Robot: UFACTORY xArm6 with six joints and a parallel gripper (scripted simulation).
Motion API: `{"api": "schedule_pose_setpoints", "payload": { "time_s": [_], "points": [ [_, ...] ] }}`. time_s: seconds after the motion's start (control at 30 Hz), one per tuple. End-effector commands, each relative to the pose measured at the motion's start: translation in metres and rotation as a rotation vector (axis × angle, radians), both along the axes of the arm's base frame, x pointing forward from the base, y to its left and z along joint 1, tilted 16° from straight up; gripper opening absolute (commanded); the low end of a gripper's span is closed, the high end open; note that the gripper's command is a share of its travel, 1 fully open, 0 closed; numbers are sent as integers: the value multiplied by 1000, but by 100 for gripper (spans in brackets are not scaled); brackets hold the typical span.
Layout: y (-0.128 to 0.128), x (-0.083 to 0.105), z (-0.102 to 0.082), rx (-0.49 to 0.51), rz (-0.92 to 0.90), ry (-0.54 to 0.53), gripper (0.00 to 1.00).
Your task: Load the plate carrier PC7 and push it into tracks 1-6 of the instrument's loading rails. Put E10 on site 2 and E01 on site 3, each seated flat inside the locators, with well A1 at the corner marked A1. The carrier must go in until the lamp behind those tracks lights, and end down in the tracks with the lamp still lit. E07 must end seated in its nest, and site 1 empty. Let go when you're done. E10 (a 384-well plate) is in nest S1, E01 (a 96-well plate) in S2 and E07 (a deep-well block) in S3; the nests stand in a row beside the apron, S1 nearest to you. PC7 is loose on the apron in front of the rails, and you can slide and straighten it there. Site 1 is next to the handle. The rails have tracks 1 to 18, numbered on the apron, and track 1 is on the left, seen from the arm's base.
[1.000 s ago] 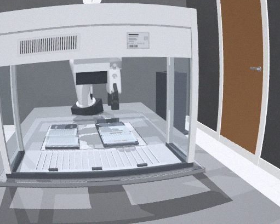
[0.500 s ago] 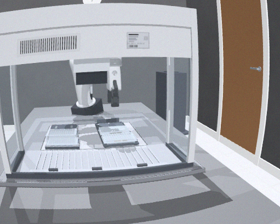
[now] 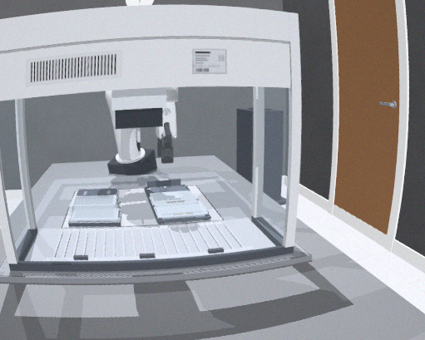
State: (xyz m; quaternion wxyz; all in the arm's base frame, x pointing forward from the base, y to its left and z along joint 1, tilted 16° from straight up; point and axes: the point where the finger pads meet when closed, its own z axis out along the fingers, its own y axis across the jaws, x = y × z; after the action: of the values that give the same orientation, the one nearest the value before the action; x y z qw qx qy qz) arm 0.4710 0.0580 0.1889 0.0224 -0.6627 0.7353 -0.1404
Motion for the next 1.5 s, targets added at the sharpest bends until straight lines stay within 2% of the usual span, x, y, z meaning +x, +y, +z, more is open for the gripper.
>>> {"api": "schedule_pose_setpoints", "payload": {
  "time_s": [0.0,0.37,1.1,1.47],
  "points": [
    [-21,-2,2,3,-5,-5,100],
    [-75,-10,4,2,-5,-5,100],
    [-75,-10,4,2,-5,-5,100],
    [-78,-5,-14,2,-5,-5,100]
  ]
}}
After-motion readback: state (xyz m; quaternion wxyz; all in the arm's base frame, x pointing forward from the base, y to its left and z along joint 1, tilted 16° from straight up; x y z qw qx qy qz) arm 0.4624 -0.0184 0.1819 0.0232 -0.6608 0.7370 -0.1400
